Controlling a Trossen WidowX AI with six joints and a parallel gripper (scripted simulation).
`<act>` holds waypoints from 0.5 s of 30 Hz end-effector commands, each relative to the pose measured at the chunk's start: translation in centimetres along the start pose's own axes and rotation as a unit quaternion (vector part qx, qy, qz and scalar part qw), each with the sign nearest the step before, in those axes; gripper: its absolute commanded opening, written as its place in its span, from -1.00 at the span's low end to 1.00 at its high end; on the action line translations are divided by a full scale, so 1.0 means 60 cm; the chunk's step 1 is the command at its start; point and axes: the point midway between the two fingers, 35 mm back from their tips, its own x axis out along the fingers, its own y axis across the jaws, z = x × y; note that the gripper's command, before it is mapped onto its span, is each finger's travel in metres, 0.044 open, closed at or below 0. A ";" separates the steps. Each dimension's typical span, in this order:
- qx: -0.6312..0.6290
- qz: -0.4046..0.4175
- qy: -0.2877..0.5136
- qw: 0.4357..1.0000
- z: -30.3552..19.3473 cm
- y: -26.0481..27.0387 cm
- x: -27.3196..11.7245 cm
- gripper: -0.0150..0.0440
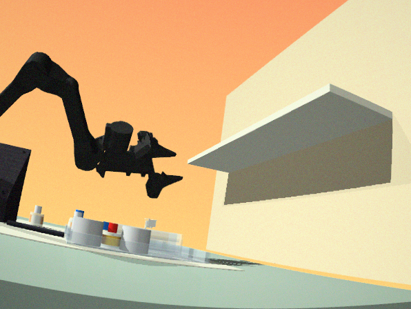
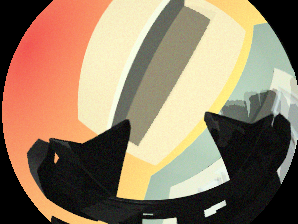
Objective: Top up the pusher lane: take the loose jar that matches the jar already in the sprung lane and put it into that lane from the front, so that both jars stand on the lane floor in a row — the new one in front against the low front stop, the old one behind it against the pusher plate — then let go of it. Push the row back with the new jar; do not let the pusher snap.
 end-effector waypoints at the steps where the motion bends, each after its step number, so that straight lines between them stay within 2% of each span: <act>1: 0.003 -0.001 0.005 1.000 -0.004 0.002 0.001 0.95; 7: 0.071 -0.036 0.174 0.981 -0.146 0.059 -0.009 1.00; 15: 0.094 -0.108 0.371 0.917 -0.303 0.127 -0.089 1.00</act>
